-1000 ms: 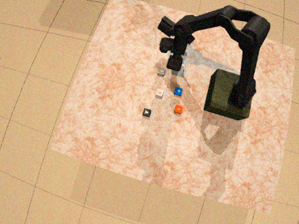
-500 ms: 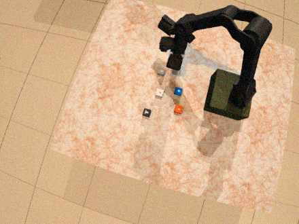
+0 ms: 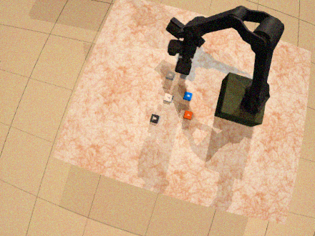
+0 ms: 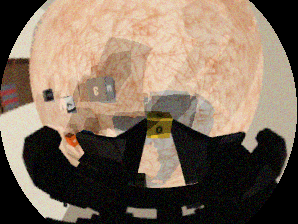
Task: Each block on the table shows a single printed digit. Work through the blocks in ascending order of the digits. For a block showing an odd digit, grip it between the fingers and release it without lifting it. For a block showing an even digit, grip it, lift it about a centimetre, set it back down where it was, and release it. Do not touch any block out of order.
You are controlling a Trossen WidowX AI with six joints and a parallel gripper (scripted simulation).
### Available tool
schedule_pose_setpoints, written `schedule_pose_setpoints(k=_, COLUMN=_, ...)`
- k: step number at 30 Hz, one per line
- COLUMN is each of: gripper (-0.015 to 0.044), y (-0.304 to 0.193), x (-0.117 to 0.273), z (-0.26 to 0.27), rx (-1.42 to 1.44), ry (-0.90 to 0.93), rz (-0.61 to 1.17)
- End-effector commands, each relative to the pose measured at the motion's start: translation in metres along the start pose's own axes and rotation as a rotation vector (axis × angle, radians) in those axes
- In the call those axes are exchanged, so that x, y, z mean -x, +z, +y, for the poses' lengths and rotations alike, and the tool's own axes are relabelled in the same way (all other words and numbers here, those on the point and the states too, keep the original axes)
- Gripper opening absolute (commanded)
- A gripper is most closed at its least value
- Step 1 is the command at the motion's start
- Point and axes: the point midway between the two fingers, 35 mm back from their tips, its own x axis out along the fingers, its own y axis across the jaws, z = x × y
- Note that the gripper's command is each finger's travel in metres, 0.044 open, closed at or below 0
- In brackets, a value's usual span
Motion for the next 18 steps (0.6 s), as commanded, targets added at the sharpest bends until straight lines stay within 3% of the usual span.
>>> schedule_pose_setpoints(k=1, gripper=0.0120, y=-0.0007, x=-0.0039, z=0.0009, rx=0.004, ry=0.006, rz=0.004)
schedule_pose_setpoints(k=5, gripper=0.0120, y=-0.0007, x=-0.0039, z=0.0009, rx=0.004, ry=0.006, rz=0.004)
schedule_pose_setpoints(k=15, gripper=0.0383, y=-0.0007, x=-0.0039, z=0.0009, rx=0.004, ry=0.006, rz=0.004)
schedule_pose_setpoints(k=18, gripper=0.0400, y=-0.0007, x=-0.0039, z=0.0009, rx=0.004, ry=0.006, rz=0.004)
